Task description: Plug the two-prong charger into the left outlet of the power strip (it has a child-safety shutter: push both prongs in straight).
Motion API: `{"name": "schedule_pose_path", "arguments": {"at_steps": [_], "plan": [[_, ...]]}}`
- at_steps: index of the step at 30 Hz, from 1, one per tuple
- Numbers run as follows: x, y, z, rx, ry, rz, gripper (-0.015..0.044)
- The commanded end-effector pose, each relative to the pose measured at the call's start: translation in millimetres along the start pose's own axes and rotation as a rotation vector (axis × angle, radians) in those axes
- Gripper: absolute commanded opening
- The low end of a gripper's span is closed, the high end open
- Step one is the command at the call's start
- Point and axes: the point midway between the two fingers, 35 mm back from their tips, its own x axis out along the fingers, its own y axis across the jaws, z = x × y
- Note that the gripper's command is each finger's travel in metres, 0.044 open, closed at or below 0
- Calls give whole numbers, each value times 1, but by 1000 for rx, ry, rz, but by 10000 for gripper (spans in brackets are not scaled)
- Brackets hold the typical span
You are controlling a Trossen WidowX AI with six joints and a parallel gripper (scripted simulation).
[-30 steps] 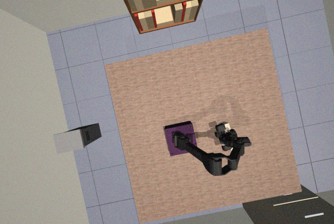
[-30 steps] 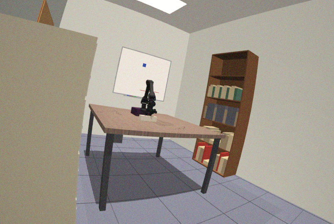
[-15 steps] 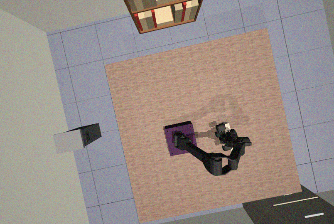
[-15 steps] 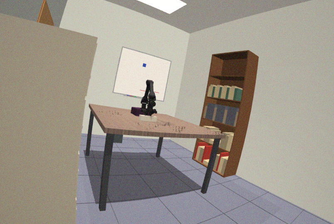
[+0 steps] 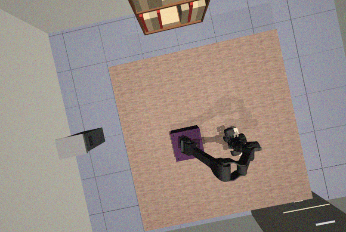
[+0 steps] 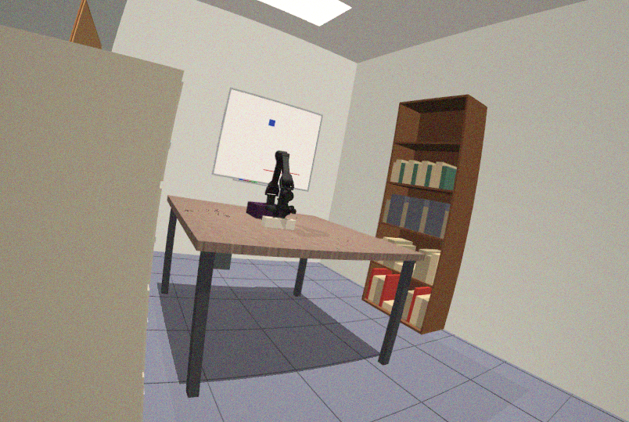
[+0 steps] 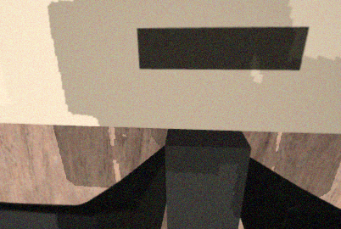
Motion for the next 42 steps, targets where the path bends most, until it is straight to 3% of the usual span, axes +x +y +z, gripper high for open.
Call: {"name": "schedule_pose_path", "arguments": {"at_steps": [1, 42], "plan": [[-1, -1, 2, 5, -1, -4, 0], [-2, -1, 17, 5, -2, -4, 0]]}}
